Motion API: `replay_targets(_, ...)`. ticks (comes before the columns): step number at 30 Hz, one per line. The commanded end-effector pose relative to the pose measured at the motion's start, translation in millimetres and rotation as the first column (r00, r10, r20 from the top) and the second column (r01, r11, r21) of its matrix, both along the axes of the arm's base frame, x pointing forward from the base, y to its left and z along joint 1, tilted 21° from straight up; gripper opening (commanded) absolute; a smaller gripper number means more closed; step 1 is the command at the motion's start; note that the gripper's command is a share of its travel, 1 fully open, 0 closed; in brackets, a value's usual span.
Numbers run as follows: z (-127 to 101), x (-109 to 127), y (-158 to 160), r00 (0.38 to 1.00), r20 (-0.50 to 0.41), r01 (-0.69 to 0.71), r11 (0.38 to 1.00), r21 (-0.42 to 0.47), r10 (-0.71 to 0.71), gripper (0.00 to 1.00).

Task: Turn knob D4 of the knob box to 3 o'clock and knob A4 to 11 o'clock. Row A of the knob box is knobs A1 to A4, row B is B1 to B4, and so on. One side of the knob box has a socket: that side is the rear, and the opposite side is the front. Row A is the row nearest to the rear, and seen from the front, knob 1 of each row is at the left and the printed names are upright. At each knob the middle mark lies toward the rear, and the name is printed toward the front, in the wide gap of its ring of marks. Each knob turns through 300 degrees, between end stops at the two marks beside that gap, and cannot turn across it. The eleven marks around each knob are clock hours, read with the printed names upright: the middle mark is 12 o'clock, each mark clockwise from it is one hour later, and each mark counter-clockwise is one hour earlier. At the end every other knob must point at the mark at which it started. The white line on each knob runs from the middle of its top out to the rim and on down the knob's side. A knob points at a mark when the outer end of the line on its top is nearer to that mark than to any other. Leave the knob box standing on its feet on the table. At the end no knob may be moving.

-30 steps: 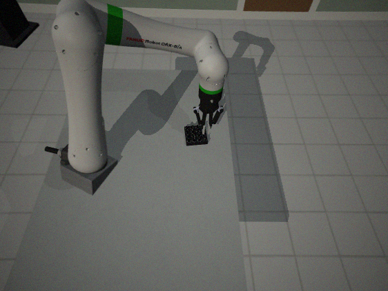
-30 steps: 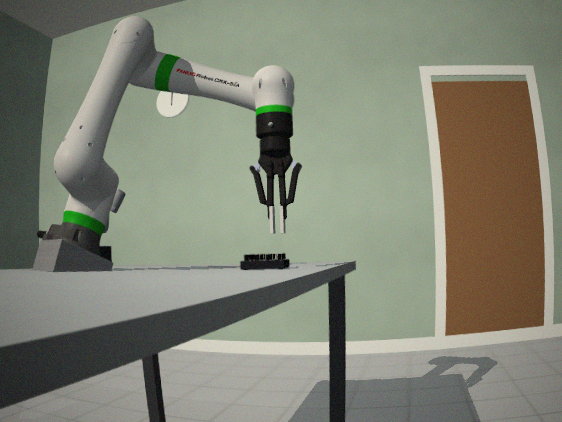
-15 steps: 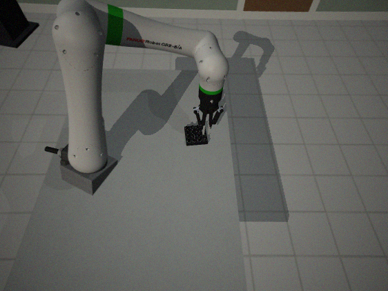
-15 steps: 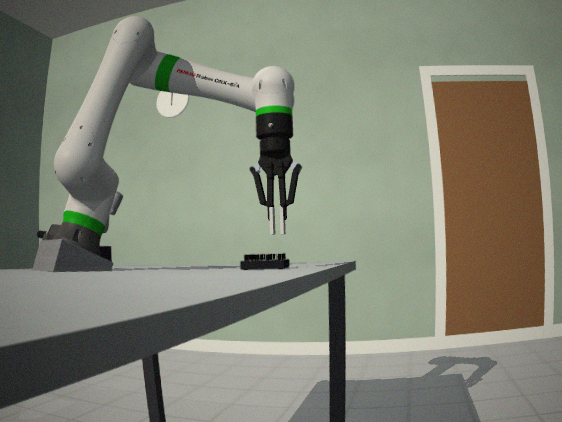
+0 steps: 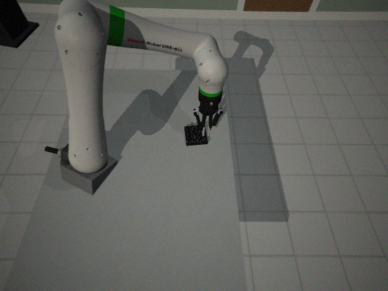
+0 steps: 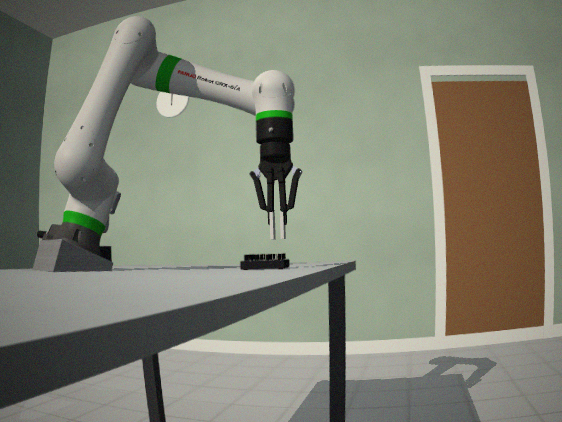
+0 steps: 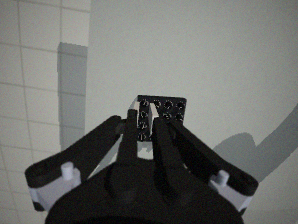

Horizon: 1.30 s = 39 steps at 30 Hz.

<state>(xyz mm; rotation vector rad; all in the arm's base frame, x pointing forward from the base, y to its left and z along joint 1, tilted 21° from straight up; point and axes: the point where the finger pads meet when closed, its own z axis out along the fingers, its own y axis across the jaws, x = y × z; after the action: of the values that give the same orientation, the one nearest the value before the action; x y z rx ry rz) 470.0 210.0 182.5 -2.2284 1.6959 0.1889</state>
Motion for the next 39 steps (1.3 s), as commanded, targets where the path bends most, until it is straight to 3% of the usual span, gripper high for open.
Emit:
replay_targets(1, -5, 1, 2, 1.0, 0.0, 0.0, 1.0, 0.0, 0.0, 0.12)
replay_targets(22, -25, 3, 9, 1.0, 0.0, 0.0, 1.0, 0.0, 0.0, 0.12)
replay_targets(39, -28, 3, 10, 1.0, 0.0, 0.0, 1.0, 0.0, 0.0, 0.12)
